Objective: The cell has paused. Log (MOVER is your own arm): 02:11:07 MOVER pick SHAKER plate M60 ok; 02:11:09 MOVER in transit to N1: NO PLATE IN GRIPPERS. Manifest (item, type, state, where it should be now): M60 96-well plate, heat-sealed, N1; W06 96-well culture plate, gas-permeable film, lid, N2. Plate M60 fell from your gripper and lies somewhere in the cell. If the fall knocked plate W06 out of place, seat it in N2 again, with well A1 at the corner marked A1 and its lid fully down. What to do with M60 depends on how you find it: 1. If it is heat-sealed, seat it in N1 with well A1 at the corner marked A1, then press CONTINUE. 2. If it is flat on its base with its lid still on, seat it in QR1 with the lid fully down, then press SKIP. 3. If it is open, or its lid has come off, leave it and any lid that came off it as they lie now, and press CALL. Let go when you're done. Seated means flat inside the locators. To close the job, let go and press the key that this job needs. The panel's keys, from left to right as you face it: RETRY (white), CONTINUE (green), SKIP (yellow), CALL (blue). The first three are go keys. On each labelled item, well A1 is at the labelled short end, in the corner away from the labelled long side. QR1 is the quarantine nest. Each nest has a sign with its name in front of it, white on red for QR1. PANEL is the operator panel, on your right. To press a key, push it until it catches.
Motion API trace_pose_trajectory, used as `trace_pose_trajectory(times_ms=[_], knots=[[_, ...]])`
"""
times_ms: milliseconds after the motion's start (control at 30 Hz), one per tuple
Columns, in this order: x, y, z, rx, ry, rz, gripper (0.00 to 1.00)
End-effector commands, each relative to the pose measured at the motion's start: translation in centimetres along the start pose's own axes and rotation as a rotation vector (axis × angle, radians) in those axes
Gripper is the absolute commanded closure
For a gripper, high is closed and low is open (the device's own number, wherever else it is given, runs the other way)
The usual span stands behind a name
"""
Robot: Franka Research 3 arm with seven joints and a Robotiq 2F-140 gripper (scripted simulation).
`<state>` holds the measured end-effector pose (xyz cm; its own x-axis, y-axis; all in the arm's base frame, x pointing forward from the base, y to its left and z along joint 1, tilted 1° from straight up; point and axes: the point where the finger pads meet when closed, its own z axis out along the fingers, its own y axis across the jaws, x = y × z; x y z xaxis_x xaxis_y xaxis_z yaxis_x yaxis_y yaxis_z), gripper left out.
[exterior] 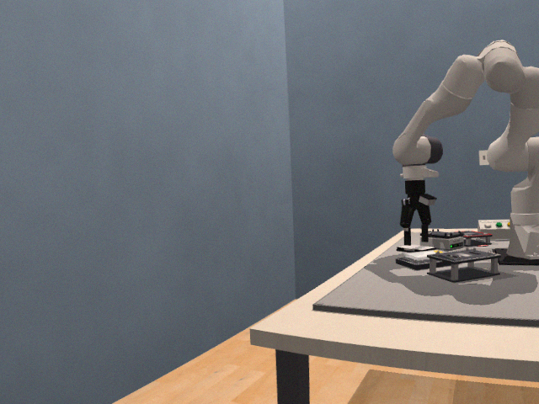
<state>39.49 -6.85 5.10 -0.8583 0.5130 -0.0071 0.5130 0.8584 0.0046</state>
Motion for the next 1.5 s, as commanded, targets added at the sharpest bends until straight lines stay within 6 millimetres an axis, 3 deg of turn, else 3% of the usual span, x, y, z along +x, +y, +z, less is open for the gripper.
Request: trace_pose_trajectory(times_ms=[0, 1467], knots=[[-0.1, 0.0, 0.2, -0.002, -0.003, -0.002, 0.30], [-0.1, 0.0, 2.1, -0.002, -0.003, -0.002, 0.30]])
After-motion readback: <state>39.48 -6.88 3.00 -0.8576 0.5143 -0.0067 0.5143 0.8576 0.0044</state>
